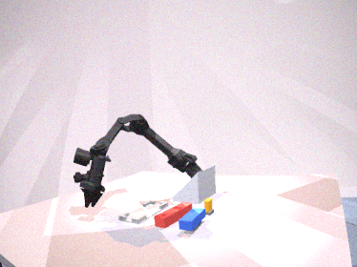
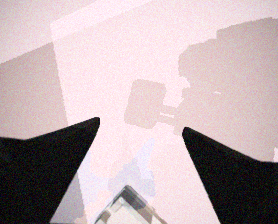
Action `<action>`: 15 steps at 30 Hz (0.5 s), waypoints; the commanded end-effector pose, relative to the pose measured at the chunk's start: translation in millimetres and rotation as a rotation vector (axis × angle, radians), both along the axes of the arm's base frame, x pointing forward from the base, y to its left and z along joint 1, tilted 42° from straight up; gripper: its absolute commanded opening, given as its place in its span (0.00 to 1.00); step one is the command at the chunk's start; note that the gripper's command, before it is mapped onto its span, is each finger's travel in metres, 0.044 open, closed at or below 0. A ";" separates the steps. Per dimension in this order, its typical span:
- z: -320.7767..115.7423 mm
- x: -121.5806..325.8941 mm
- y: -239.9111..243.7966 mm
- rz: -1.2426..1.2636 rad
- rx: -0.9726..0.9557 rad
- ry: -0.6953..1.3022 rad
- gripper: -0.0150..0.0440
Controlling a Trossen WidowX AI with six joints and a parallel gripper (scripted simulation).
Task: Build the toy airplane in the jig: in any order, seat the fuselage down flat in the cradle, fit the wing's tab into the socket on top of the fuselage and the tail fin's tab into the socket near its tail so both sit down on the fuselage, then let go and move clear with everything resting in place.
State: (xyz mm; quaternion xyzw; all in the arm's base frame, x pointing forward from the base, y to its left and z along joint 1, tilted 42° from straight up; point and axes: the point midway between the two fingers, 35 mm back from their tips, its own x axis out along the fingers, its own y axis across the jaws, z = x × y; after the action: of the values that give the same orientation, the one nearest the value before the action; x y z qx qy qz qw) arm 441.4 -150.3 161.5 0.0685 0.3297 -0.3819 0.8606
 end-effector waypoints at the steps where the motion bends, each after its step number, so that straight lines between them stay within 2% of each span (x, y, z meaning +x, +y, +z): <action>1: -38.5 -9.1 56.9 0.089 0.029 0.153 1.00; 8: -93.4 -47.5 146.6 0.221 0.032 0.423 1.00; 15: -132.2 -120.6 220.5 0.349 -0.083 0.729 1.00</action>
State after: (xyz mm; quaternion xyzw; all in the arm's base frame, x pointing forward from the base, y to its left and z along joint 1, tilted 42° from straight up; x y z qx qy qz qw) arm 361.9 39.3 46.3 -0.0928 0.5646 -0.2590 0.7781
